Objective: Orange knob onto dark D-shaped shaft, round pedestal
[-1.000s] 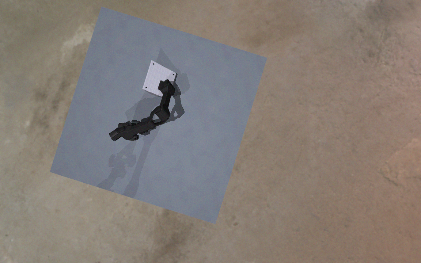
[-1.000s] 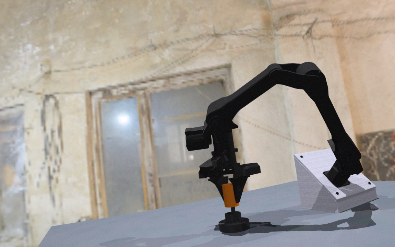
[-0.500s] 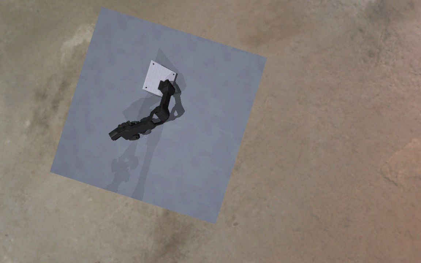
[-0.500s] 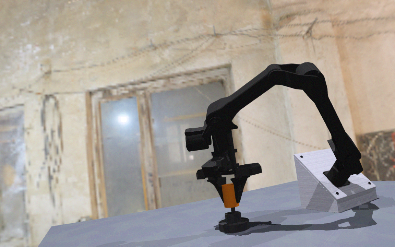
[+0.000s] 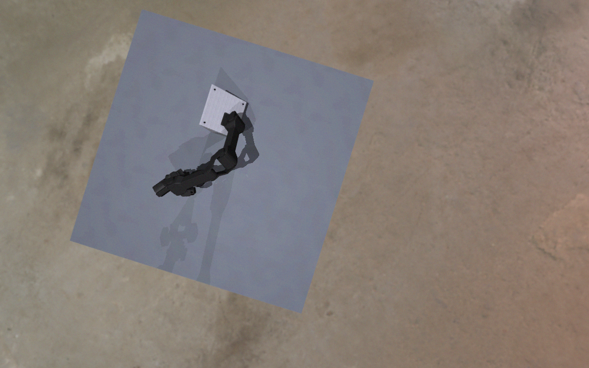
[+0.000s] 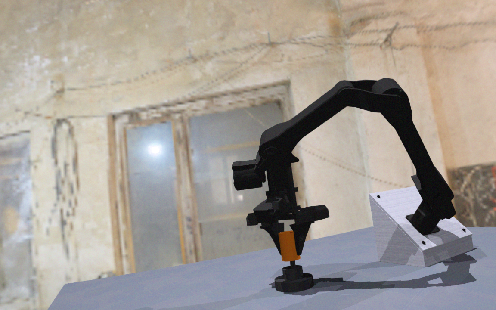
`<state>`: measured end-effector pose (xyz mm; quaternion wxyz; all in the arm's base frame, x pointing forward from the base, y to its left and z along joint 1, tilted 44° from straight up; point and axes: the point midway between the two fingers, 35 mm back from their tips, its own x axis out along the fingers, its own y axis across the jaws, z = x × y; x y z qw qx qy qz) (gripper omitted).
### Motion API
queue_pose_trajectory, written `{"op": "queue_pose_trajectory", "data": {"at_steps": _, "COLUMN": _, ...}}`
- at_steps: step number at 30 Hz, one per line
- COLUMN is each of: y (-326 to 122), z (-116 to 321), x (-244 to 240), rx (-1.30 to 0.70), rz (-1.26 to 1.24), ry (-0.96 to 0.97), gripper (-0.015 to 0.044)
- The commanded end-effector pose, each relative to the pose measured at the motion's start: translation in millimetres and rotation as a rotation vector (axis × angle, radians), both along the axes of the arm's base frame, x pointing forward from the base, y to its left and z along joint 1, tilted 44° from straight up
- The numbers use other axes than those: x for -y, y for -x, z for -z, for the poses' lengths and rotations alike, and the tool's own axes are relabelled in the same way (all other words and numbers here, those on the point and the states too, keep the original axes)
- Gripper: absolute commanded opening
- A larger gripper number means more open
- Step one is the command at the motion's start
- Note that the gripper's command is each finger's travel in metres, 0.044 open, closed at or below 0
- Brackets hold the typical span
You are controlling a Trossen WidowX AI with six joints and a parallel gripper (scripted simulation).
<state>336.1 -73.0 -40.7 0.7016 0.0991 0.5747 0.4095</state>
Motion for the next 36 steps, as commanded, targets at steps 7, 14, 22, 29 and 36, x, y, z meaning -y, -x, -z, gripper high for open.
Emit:
{"op": "queue_pose_trajectory", "data": {"at_steps": 7, "y": -0.6, "z": -0.4, "x": 0.4, "rx": 0.004, "rz": 0.002, "ry": -0.002, "gripper": 0.0}}
{"op": "queue_pose_trajectory", "data": {"at_steps": 14, "y": -0.7, "z": -2.7, "x": 3.8, "rx": 0.022, "rz": -0.017, "ry": -0.002, "gripper": 0.0}}
{"op": "queue_pose_trajectory", "data": {"at_steps": 22, "y": -0.1, "z": -0.4, "x": 2.9, "rx": 0.148, "rz": -0.15, "ry": -0.001, "gripper": 0.0}}
{"op": "queue_pose_trajectory", "data": {"at_steps": 29, "y": -0.2, "z": 0.4, "x": 0.2, "rx": 0.148, "rz": -0.15, "ry": -0.001, "gripper": 0.0}}
{"op": "queue_pose_trajectory", "data": {"at_steps": 36, "y": -0.7, "z": 0.4, "x": -0.5, "rx": 0.148, "rz": -0.15, "ry": -0.001, "gripper": 0.0}}
